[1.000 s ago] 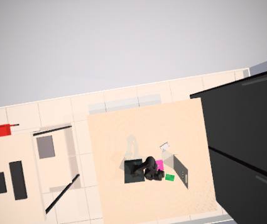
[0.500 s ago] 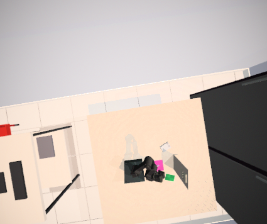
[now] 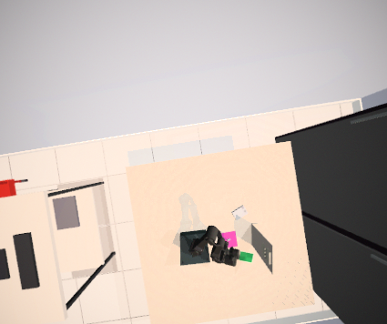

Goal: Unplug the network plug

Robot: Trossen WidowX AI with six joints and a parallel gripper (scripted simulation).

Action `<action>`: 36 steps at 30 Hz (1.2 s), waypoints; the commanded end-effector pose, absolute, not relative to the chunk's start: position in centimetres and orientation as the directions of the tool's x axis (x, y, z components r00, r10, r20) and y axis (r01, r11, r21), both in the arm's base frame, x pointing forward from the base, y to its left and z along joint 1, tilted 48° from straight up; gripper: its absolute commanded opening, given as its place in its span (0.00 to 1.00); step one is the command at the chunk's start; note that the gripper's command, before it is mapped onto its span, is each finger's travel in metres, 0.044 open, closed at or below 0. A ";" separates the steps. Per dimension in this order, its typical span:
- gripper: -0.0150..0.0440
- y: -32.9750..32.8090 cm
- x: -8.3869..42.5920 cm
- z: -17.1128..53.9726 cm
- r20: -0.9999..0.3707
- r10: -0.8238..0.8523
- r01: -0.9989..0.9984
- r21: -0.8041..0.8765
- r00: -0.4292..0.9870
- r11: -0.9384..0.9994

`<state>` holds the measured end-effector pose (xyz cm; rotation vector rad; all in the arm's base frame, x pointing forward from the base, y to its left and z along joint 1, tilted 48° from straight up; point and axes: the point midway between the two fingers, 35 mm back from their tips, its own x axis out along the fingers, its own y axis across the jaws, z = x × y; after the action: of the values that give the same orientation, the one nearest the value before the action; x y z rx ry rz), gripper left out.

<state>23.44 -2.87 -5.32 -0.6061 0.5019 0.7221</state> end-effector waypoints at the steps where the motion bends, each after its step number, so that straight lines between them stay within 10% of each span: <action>1: 0.52 -3.1 23.5 -5.0 -0.606 0.456 -0.730 -0.339 0.652 0.593; 36: 0.52 -5.0 22.7 -2.7 -0.601 0.458 -0.727 -0.339 0.656 0.596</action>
<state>22.73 -4.88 -3.08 -0.6029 0.4964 0.7210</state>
